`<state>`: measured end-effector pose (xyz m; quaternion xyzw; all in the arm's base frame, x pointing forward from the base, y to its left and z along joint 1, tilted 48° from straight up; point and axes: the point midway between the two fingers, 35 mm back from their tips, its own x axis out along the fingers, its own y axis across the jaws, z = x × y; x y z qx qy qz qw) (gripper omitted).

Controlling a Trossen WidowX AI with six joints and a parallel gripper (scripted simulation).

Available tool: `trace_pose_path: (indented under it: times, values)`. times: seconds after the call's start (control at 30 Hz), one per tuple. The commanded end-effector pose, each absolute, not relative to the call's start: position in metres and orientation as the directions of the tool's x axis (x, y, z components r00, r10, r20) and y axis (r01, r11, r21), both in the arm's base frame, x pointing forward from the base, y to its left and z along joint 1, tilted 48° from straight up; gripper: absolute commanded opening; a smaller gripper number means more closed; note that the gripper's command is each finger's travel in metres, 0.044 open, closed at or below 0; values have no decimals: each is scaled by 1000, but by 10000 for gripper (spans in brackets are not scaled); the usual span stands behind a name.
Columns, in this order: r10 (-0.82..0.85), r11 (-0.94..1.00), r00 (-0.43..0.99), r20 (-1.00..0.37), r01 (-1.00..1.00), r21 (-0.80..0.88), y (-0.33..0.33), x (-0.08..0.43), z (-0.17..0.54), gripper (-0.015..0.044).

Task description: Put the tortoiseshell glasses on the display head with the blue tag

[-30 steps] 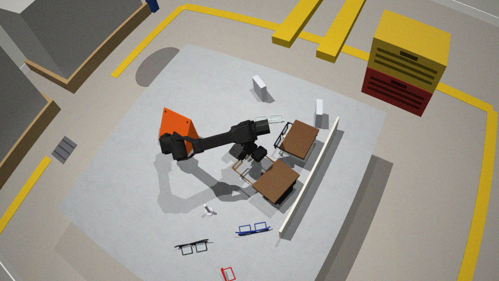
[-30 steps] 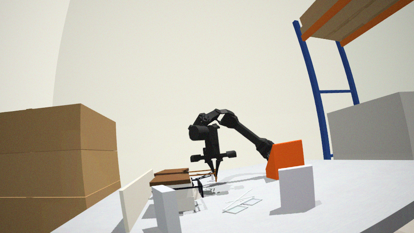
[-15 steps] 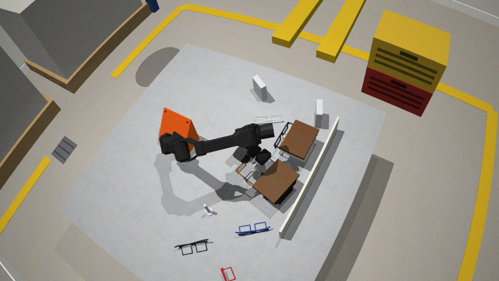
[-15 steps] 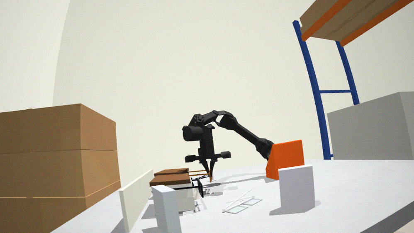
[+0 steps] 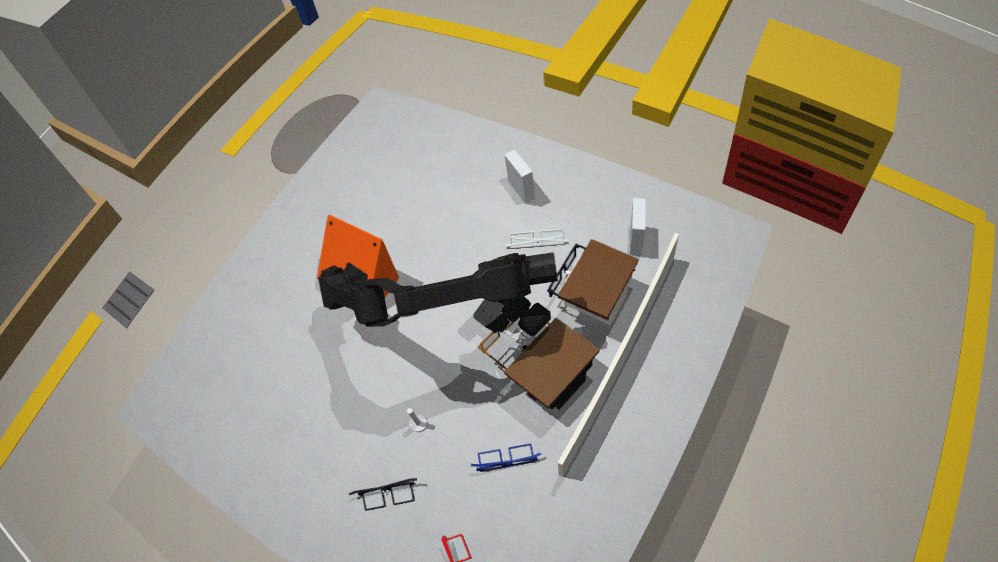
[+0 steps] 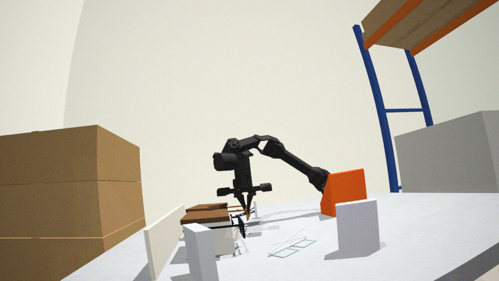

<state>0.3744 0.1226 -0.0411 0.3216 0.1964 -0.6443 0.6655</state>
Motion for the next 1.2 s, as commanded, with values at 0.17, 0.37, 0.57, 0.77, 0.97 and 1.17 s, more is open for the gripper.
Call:
trace_pose_path:
  times: [0.17,0.37,0.57,0.77,0.97,1.17]
  values:
    - [-734,-34,94,-673,984,175,122,390,-40,0]
    - [-734,-34,94,-672,984,175,122,397,-38,0]
    - [-734,-34,95,-672,984,175,121,404,-37,0]
    - [-734,-34,95,-672,984,176,120,412,-36,0]
    - [-734,-34,95,-672,984,176,120,418,-35,0]
    - [-734,-34,95,-672,984,176,119,424,-34,0]
